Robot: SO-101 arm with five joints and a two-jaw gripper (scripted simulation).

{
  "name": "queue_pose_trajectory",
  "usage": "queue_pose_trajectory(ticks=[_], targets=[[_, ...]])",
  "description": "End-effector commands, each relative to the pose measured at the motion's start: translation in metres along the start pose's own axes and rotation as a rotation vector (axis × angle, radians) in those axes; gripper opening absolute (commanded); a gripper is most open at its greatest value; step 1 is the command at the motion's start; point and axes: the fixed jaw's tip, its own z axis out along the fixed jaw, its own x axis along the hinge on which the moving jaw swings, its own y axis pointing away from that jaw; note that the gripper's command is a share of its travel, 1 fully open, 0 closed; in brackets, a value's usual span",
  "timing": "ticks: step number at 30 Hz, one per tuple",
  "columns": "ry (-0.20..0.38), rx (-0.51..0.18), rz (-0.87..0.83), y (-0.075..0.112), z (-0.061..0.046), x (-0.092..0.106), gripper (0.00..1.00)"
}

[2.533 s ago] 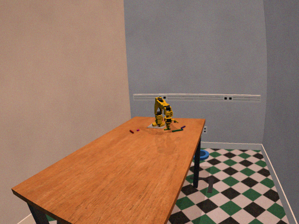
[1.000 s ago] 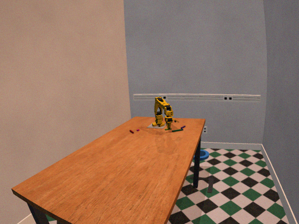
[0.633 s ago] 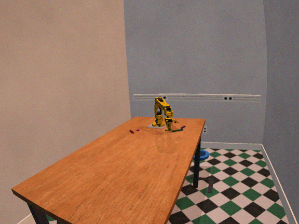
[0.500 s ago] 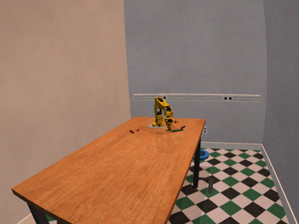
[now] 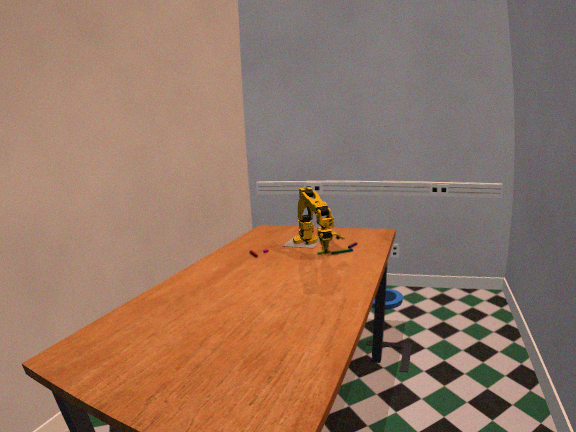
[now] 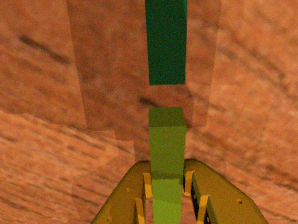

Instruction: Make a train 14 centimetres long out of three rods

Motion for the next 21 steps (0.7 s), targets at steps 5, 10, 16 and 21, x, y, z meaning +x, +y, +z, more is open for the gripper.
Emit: queue_pose_trajectory(ticks=[5,10,16,21], targets=[[0.002,-0.025,-0.018,0.0041,0.0052,-0.0017,0.00],[0.002,-0.025,-0.020,0.0040,0.0052,-0.0020,0.00],[0.002,-0.025,-0.023,0.0039,0.0052,-0.0025,0.00],[0.002,-0.025,-0.026,0.0038,0.0052,-0.0029,0.00]])
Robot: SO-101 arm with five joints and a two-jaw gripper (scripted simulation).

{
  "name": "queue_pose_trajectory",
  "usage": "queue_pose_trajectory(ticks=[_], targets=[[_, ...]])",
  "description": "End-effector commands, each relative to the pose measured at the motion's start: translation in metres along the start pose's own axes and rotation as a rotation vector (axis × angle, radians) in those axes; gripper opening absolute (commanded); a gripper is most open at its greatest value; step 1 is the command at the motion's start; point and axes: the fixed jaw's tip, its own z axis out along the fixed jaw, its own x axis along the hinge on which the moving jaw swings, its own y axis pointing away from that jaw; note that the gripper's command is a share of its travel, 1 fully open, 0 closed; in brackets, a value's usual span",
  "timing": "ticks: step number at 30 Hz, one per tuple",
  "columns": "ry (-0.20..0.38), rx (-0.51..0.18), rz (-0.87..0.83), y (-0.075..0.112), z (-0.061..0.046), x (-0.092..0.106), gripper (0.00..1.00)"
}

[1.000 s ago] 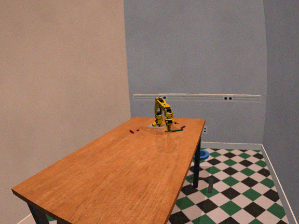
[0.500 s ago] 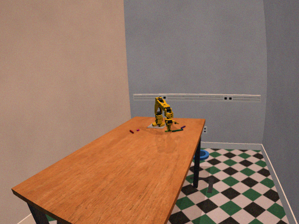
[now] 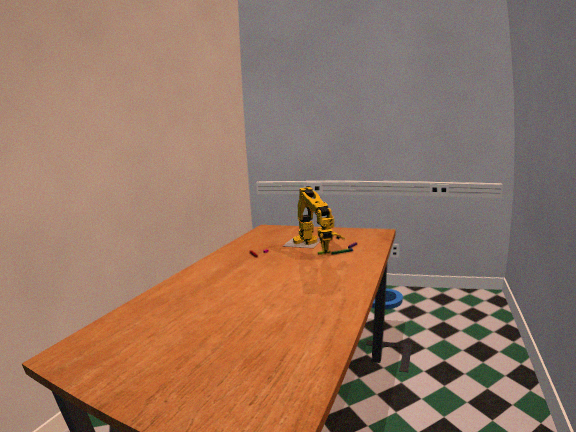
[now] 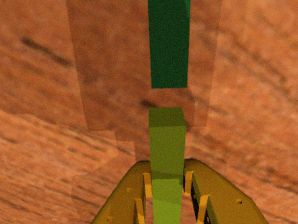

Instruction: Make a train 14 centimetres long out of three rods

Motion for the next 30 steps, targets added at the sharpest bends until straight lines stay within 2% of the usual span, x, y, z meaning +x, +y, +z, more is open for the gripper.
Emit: queue_pose_trajectory(ticks=[1,30], targets=[[0.002,-0.023,-0.021,0.0034,0.0048,-0.0021,0.00],[0.001,-0.015,-0.024,0.0015,0.0036,-0.0029,0.00]])
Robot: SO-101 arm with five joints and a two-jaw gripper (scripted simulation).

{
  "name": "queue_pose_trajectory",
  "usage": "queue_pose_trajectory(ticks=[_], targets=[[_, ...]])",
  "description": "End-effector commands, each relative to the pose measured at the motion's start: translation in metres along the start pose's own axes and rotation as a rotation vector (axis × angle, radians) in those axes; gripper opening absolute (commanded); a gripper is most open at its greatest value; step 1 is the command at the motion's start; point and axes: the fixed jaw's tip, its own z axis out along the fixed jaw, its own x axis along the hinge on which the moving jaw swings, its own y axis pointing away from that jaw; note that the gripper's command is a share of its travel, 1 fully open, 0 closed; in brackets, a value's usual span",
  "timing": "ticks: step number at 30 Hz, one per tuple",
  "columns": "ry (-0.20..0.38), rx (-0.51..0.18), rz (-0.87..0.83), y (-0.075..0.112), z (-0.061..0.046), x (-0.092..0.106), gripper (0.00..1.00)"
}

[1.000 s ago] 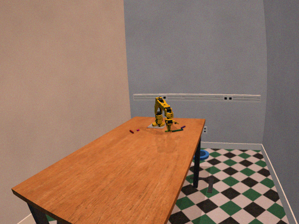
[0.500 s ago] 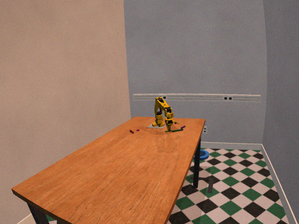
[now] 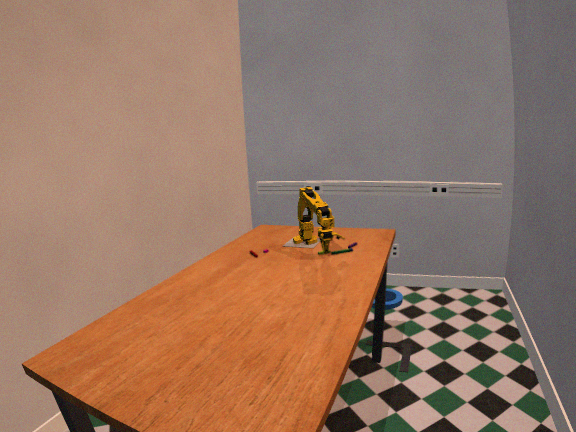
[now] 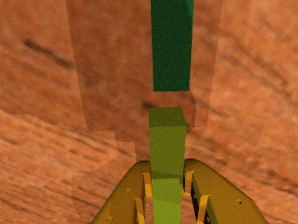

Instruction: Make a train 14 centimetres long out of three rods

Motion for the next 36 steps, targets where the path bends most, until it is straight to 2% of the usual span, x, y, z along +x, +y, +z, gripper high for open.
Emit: queue_pose_trajectory(ticks=[1,35,36], targets=[[0.000,-0.013,-0.019,0.0011,0.0032,-0.0021,0.00],[0.000,-0.013,-0.019,0.0003,0.0032,-0.0031,0.00],[-0.002,0.003,-0.015,-0.0031,0.0007,-0.0035,0.00]])
